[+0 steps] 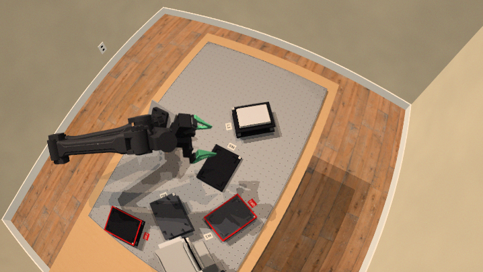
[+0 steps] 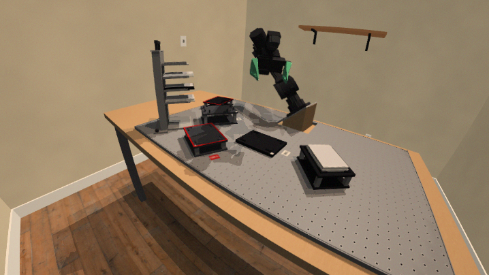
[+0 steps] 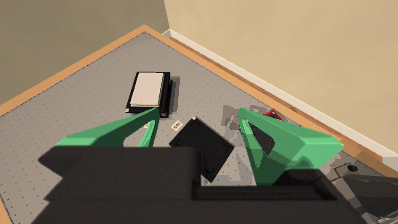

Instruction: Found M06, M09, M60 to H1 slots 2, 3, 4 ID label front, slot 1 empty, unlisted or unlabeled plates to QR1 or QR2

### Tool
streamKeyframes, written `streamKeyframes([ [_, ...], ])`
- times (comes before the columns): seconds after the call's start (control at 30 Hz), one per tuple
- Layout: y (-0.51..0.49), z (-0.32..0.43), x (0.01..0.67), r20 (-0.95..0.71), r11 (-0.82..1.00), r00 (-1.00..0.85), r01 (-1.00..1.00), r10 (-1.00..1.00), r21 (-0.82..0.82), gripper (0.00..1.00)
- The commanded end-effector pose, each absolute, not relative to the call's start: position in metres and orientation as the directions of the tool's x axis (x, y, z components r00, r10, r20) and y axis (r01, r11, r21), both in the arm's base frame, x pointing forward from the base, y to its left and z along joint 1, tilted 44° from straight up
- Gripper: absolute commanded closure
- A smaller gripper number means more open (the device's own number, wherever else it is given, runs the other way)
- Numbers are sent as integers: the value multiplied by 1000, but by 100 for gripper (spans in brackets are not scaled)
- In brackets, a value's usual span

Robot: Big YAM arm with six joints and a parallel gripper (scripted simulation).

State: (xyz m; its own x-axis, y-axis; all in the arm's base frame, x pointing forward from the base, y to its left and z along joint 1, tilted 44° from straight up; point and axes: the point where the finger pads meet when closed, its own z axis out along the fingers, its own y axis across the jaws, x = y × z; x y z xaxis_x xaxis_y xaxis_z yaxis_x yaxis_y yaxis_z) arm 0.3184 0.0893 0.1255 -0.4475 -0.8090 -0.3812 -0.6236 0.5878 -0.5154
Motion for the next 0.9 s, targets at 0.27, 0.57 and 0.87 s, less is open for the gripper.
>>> streamKeyframes([
  [0.27, 120, 110, 318, -414, 605, -443, -614, -795, -506, 0],
  [0.57, 139, 93, 313, -415, 606, -443, -614, -795, -505, 0],
  [0.87, 155, 79, 295, -414, 607, -445, -615, -794, -503, 0],
])
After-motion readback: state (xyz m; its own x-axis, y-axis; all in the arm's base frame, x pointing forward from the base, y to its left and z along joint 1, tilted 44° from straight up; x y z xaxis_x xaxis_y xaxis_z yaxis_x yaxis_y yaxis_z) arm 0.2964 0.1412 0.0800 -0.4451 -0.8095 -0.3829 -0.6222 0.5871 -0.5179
